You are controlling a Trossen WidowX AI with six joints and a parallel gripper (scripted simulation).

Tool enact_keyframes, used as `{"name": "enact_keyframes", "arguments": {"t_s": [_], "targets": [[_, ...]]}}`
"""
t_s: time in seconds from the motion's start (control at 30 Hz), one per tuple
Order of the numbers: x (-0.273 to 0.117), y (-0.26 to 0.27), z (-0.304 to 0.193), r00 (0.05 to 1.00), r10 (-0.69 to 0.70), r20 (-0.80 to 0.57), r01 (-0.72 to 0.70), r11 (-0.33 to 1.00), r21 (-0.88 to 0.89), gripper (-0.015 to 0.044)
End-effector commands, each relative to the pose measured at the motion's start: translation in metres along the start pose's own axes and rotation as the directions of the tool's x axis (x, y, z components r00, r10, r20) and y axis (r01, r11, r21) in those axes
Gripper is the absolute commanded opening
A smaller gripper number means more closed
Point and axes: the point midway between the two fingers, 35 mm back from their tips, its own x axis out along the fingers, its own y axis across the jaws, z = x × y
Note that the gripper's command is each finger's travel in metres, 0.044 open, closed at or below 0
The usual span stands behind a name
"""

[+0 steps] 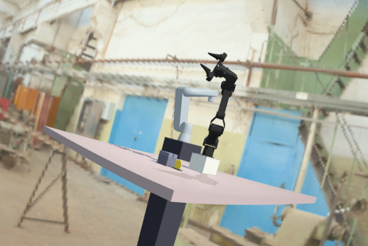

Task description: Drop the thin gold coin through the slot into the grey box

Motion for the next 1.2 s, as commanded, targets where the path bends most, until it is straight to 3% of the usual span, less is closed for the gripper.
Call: {"name": "enact_keyframes", "arguments": {"t_s": [0.0,0.13,0.27,0.43,0.6,0.9,1.17], "targets": [[-0.001,0.002,0.001,1.000,0.003,-0.005,-0.003,1.000,0.012,0.0374],[-0.023,0.039,0.016,0.994,0.058,-0.093,-0.034,0.968,0.247,0.0269],[-0.042,0.077,0.045,0.978,0.124,-0.170,-0.019,0.857,0.515,0.0164],[-0.051,0.112,0.094,0.955,0.195,-0.222,0.059,0.610,0.790,0.0161],[-0.041,0.128,0.147,0.944,0.233,-0.234,0.166,0.279,0.946,0.0161],[0.013,0.107,0.224,0.955,0.192,-0.225,0.283,-0.369,0.885,0.0161],[0.080,0.039,0.252,0.970,0.015,-0.244,0.168,-0.766,0.621,0.0161]]}}
